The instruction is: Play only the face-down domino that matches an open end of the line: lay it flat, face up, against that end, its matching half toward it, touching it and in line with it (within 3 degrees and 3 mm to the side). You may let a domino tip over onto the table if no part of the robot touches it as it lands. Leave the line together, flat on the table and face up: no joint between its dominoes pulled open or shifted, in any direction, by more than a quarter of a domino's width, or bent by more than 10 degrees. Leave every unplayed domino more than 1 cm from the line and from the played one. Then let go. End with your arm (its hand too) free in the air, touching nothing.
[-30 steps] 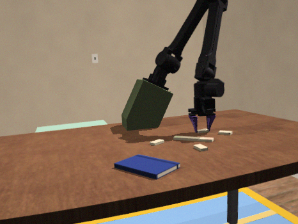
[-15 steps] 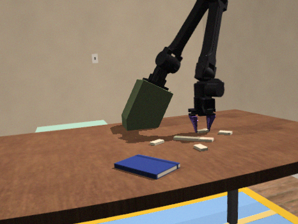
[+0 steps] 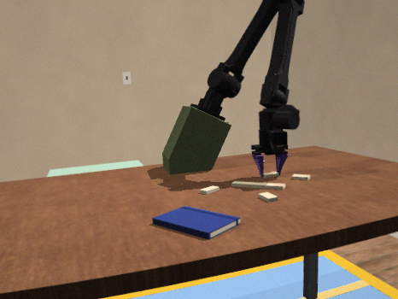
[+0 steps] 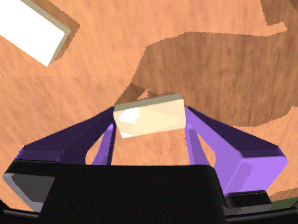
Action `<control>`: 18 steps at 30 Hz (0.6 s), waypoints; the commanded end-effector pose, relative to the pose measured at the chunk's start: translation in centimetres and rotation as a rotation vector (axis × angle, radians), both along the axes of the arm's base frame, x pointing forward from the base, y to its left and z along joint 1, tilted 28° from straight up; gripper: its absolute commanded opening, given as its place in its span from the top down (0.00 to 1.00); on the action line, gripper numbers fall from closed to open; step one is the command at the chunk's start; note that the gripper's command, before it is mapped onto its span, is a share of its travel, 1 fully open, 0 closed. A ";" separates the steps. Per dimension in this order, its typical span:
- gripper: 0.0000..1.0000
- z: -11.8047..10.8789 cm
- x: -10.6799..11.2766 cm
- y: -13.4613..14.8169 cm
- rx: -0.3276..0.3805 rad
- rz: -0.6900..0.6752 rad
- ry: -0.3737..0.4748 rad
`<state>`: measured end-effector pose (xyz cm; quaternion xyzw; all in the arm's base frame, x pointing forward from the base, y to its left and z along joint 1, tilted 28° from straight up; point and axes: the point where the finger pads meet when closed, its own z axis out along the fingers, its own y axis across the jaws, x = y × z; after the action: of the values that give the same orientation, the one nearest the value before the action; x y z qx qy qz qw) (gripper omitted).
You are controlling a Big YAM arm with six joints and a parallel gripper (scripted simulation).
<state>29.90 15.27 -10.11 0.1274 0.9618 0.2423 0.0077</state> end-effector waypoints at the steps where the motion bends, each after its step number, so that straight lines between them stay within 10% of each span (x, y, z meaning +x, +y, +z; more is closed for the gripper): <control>1: 0.52 0.2 -0.1 -0.1 0.001 0.006 -0.003; 18: 0.52 0.2 -0.1 -0.1 0.001 0.006 -0.003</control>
<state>29.90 15.27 -10.11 0.1274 0.9618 0.2423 0.0077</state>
